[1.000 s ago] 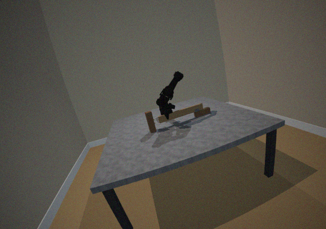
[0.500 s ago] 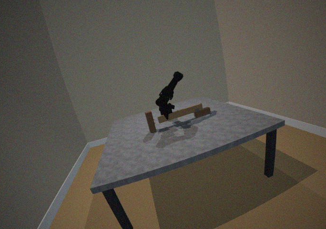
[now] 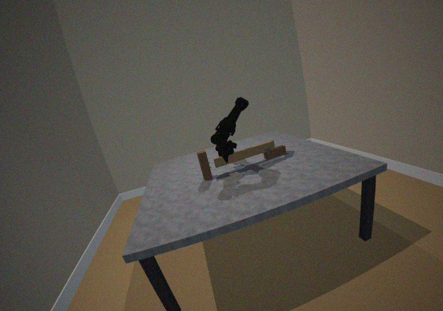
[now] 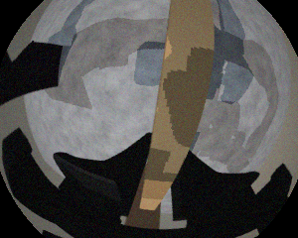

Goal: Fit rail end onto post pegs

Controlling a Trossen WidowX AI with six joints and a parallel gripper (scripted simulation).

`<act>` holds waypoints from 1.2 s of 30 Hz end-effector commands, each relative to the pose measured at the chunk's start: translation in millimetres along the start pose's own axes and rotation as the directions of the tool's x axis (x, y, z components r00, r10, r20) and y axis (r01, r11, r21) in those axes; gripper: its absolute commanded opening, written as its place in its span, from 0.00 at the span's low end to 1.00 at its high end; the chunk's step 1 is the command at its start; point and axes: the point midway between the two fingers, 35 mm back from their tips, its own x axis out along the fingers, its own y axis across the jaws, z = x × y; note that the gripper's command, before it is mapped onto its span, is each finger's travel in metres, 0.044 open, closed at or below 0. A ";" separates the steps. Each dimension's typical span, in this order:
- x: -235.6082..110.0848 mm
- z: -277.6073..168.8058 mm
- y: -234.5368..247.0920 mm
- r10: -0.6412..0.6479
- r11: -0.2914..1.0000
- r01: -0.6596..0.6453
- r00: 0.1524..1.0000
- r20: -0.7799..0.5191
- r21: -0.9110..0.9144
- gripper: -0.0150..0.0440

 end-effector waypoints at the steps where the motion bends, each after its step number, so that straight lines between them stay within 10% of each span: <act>1: -3.9 -4.9 -0.8 -0.010 1.000 0.010 1.000 -0.005 0.002 0.25; 36: -4.1 -15.0 -0.8 -0.010 1.000 0.010 1.000 -0.006 0.002 0.25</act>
